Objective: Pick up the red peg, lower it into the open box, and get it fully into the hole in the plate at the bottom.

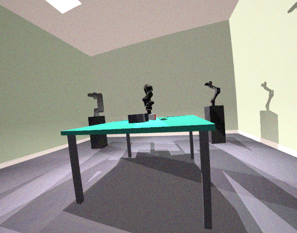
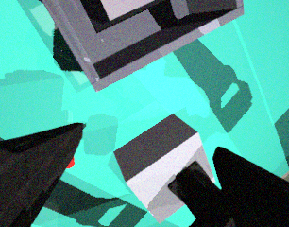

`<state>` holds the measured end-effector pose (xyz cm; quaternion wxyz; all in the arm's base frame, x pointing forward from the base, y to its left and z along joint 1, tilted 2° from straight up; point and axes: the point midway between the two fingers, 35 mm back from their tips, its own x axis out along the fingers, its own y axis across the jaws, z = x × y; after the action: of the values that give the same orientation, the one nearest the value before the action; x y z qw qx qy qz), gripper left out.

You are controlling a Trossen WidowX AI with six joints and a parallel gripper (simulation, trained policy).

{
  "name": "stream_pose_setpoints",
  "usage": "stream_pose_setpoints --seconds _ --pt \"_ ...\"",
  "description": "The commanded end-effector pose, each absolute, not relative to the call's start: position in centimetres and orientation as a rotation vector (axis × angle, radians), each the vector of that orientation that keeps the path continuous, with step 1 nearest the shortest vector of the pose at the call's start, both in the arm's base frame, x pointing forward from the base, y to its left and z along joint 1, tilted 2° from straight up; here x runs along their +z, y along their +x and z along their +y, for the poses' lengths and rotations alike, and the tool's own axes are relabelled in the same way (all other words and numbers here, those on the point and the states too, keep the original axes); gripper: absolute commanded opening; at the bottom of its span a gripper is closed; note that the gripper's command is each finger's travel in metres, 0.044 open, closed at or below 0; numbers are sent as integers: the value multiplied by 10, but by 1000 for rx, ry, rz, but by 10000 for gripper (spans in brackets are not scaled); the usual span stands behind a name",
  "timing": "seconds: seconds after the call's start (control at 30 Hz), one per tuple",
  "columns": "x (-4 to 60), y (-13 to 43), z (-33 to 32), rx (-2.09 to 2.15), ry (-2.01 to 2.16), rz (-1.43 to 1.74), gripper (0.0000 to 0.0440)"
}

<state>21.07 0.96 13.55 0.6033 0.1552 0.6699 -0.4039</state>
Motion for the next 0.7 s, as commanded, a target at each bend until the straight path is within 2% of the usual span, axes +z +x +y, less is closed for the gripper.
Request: stream_pose_setpoints --seconds 0.0,0.67 --pt "125 204 32 -941 351 1581 440" --pt "68 188 89 -895 298 1579 440"
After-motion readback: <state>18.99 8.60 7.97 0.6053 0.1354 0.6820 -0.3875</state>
